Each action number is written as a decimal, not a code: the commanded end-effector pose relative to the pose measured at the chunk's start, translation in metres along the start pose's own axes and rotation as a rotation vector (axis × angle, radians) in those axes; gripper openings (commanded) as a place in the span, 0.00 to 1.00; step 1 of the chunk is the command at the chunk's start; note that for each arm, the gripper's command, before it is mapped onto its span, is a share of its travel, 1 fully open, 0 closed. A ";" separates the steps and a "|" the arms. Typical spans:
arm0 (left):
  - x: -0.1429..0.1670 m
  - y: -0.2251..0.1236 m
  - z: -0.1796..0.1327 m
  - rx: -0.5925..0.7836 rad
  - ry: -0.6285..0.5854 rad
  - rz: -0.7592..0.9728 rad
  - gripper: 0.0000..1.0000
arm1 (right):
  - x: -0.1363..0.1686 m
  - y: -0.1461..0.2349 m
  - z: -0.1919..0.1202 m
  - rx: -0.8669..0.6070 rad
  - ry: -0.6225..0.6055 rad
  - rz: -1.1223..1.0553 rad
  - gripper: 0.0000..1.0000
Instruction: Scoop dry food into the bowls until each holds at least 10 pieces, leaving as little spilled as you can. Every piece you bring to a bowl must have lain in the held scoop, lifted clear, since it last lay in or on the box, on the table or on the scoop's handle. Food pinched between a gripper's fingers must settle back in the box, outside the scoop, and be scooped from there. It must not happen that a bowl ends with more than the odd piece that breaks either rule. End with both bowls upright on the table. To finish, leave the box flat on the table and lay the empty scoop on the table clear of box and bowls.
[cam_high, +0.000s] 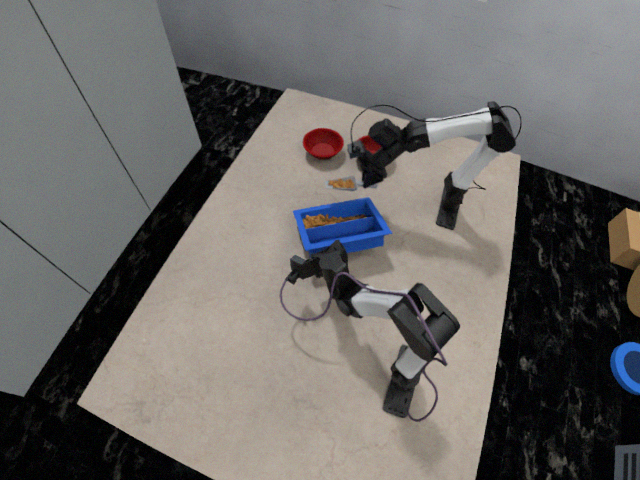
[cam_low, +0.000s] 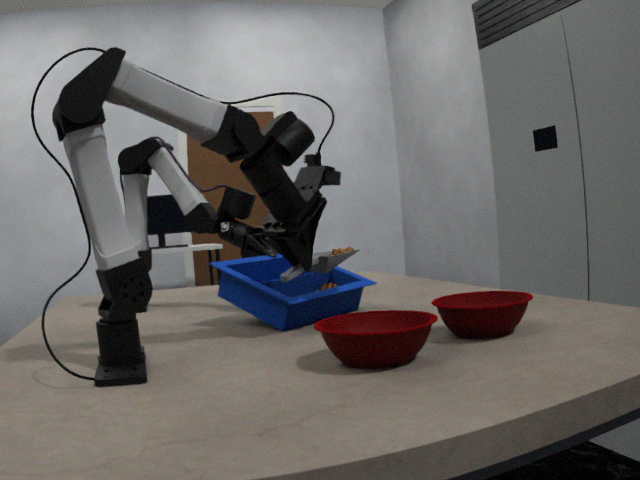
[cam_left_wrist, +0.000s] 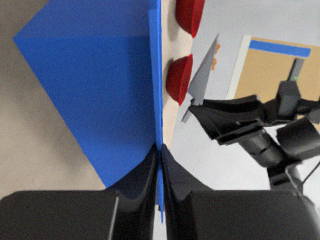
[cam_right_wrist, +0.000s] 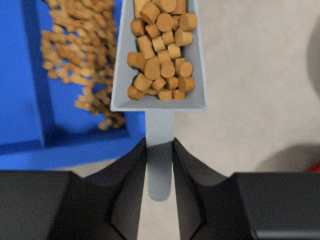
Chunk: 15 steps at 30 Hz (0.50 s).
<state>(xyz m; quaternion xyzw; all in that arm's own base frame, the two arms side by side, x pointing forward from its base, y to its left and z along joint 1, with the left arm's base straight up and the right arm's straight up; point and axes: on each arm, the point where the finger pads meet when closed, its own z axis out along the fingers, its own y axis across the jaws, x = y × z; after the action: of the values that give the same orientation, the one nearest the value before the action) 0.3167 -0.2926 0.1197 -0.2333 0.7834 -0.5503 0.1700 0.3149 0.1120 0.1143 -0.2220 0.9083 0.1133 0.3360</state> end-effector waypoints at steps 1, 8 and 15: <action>-0.003 -0.047 -0.005 0.122 -0.003 0.096 0.00 | 0.014 -0.007 -0.014 -0.032 0.018 -0.003 0.00; -0.003 -0.047 -0.005 0.122 -0.003 0.096 0.00 | 0.027 -0.027 -0.027 -0.021 0.028 0.044 0.00; -0.003 -0.047 -0.005 0.122 -0.003 0.096 0.00 | 0.050 -0.056 -0.045 0.009 0.043 0.121 0.00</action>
<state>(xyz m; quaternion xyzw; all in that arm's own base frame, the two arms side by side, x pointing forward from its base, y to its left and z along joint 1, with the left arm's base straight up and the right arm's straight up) 0.3167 -0.2926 0.1197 -0.2333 0.7834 -0.5503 0.1700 0.2954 0.0388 0.1104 -0.1614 0.9288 0.1129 0.3138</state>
